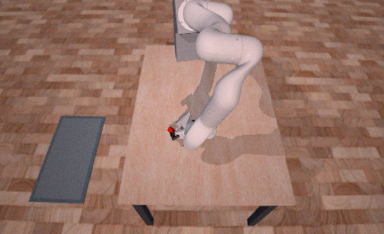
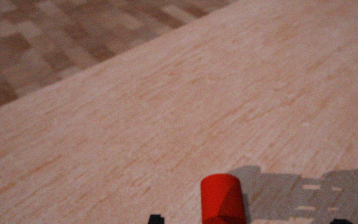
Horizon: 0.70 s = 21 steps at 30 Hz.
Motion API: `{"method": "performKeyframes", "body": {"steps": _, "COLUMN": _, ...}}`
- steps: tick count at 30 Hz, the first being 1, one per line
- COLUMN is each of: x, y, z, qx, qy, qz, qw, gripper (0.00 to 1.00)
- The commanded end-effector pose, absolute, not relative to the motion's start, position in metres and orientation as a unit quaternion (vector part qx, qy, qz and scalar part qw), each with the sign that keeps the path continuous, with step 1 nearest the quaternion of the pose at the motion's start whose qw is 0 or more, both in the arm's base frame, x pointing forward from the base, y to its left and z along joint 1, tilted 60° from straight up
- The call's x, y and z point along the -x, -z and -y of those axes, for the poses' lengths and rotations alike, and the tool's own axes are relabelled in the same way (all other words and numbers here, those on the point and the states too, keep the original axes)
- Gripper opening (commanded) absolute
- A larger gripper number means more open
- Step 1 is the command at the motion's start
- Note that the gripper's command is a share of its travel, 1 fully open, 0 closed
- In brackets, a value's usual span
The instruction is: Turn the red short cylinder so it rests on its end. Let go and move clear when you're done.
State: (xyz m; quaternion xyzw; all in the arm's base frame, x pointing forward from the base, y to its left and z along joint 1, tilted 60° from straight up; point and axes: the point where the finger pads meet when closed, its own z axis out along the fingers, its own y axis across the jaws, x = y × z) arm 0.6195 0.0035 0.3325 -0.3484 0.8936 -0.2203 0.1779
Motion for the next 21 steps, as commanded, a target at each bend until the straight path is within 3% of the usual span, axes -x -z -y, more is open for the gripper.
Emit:
{"method": "performKeyframes", "body": {"steps": 1, "x": -0.623, "y": -0.332, "z": -0.004, "qx": 0.348, "qy": 0.219, "qz": -0.894, "qw": 0.177, "gripper": 1.00}}
{"method": "performKeyframes", "body": {"steps": 21, "x": -0.639, "y": -0.303, "z": 0.005, "qx": 0.348, "qy": 0.219, "qz": -0.894, "qw": 0.177, "gripper": 1.00}}
